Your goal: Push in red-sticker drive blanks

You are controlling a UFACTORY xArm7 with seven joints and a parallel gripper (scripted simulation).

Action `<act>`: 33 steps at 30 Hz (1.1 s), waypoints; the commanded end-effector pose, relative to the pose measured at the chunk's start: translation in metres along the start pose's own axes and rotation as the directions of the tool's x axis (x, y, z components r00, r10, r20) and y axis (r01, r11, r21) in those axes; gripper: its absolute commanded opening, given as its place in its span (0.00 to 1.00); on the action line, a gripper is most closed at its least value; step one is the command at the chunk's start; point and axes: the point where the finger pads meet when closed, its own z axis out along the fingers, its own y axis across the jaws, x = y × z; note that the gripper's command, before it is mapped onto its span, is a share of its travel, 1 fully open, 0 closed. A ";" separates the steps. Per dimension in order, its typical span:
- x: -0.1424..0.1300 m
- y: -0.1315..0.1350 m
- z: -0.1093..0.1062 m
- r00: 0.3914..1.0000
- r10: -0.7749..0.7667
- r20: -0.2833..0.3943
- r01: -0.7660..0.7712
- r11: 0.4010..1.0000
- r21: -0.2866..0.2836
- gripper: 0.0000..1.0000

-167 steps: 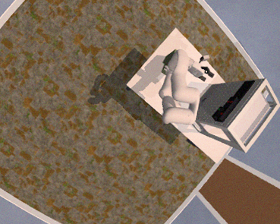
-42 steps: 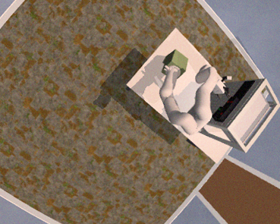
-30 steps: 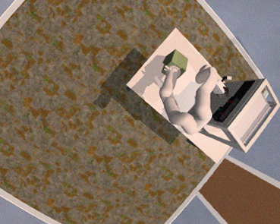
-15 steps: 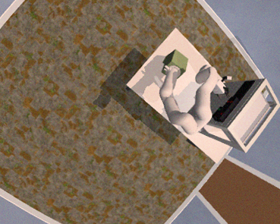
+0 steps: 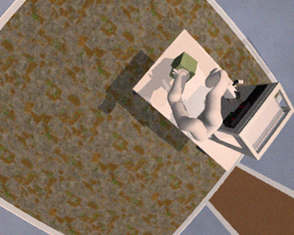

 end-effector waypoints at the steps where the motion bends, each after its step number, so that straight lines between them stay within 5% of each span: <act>1: 0.000 0.002 0.000 1.000 0.003 0.000 -0.003 1.000 -0.002 1.00; 14: -0.010 0.001 0.000 1.000 0.003 0.000 -0.003 1.000 -0.002 1.00; 33: -0.101 -0.009 0.005 1.000 0.003 0.000 -0.003 1.000 -0.002 1.00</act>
